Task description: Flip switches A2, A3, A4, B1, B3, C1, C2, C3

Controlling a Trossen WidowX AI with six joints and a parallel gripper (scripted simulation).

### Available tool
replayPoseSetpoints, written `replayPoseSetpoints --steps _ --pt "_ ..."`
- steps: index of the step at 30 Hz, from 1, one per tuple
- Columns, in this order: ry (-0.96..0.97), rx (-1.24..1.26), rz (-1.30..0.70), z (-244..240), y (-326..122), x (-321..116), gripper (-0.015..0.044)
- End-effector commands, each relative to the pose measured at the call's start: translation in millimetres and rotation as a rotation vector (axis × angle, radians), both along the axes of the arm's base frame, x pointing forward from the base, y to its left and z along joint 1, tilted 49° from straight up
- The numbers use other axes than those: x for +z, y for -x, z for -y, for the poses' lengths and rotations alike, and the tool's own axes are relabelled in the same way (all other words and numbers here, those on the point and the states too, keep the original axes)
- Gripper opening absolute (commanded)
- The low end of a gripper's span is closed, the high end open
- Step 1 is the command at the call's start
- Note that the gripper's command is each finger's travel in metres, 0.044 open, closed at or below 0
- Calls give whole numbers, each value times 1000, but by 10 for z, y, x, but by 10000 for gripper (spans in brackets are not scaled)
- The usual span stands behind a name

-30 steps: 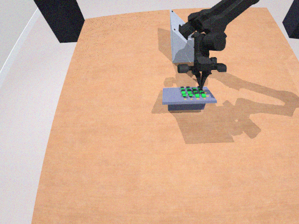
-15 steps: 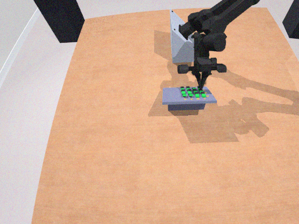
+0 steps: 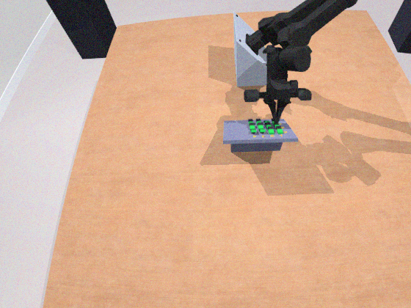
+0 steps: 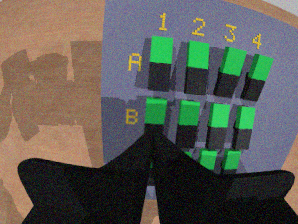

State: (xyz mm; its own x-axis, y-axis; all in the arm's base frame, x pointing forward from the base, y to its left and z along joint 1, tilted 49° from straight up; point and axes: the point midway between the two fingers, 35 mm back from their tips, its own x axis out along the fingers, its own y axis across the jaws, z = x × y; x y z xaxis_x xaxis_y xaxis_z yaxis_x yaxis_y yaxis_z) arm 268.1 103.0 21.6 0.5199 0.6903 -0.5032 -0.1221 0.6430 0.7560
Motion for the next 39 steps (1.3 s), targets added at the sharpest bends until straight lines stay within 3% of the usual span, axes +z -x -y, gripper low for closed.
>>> replayPoseSetpoints --steps 1,11,19,28,39 --pt "0 -4 1 0 -11 -1 0" --pt "10 16 -19 426 261 294 0" --pt "6 15 -18 458 300 335 0" --pt "9 15 -17 778 241 -36 0" --pt "4 -4 1 526 75 -220 0"
